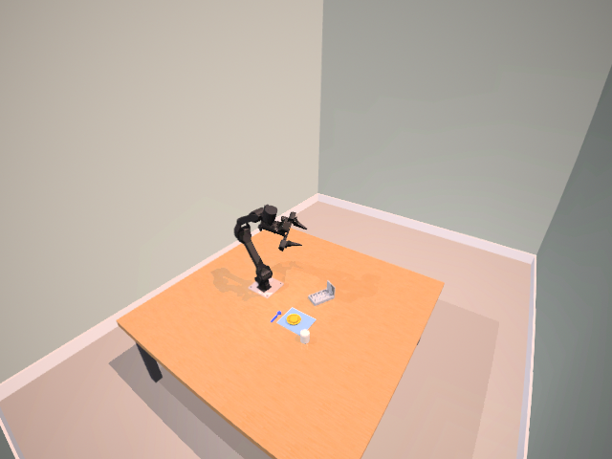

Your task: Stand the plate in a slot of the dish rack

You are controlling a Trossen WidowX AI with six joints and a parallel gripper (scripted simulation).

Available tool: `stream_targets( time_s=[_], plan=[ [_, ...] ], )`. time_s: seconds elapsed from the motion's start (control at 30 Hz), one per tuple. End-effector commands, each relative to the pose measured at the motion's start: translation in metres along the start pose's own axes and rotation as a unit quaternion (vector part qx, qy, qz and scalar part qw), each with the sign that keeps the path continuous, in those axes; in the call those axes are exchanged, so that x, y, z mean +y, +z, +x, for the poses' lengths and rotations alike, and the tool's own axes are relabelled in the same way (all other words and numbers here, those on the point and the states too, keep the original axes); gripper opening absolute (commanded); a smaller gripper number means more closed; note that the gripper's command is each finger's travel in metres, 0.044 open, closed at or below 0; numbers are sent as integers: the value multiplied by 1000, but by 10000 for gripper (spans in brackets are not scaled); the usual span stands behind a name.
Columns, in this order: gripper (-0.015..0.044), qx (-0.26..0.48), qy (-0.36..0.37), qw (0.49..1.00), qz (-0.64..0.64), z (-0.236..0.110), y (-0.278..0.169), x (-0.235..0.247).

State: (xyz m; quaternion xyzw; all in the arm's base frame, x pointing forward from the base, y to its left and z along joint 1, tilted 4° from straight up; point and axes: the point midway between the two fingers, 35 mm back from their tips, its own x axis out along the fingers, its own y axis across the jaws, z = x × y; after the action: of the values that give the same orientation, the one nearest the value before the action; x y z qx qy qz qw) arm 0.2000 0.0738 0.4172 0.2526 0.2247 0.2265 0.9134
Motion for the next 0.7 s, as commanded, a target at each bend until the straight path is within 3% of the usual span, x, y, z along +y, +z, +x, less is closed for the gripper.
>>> stream_targets(
  time_s=[0.0,0.67],
  plan=[
    [400,27,-51,998,-3,28,1,-34],
    [400,227,-258,938,-43,95,-46,-192]
  ],
)
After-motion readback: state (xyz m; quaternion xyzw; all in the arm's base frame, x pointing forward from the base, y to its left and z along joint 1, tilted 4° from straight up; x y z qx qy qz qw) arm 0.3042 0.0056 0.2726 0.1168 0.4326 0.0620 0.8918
